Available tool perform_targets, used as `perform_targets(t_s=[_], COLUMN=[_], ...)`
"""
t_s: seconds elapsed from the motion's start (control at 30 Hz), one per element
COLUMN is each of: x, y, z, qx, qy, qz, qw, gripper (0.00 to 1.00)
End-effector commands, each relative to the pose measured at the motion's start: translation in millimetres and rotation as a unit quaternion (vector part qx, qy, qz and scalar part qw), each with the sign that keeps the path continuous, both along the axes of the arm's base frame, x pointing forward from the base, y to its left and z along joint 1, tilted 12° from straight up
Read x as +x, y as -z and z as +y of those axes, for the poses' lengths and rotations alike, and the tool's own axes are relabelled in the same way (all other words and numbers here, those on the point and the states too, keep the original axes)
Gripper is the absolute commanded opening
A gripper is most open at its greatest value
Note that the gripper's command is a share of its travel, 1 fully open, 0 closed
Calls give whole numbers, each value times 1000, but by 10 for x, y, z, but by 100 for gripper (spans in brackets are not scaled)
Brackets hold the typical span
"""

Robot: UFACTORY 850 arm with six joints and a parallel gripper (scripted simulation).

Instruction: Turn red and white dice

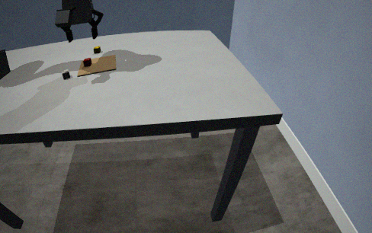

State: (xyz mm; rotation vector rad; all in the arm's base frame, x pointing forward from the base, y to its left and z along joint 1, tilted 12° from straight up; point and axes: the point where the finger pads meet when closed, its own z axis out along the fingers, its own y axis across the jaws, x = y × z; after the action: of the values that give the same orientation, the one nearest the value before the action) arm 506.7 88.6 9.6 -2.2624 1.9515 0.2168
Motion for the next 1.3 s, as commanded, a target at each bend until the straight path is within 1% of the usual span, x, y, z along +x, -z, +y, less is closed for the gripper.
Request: perform_targets(t_s=[0.0,0.03,0.1,0.2,0.23,0.27,0.3,0.33,0.37,0.5,0.53,0.57,0.6,0.67,0.7,0.8,0.83,0.87,1.0,1.17,1.23,1.27], x=[-7,-14,-14,-41,-42,-51,-53,-63,-66,-93,-94,-106,-110,-110,-127,-144,-145,-158,-183,-217,-217,-223], y=[5,10,10,29,29,36,37,44,45,63,64,72,74,74,85,95,96,104,118,138,138,142], z=[-29,-40,-40,-87,-87,-103,-106,-123,-127,-172,-173,-192,-198,-198,-225,-251,-252,-271,-309,-358,-358,-367], qx=[0,-1,-1,-1,-1,-1,-1,-1,-1,-2,-2,-2,-2,-2,-3,-3,-3,-3,-4,-5,-5,-5], qy=[47,66,66,143,144,170,175,203,210,282,285,315,325,325,367,408,409,439,495,566,566,578], qz=[9,13,13,29,29,35,36,41,43,58,58,65,67,67,76,84,85,91,103,118,118,120], qw=[999,998,998,989,989,985,984,978,977,958,957,947,943,943,927,909,908,894,863,816,816,807], gripper=[100,100,100,100,100,100,100,100,100,100,100,100,100,100,100,100,100,100,100,100,100,100])
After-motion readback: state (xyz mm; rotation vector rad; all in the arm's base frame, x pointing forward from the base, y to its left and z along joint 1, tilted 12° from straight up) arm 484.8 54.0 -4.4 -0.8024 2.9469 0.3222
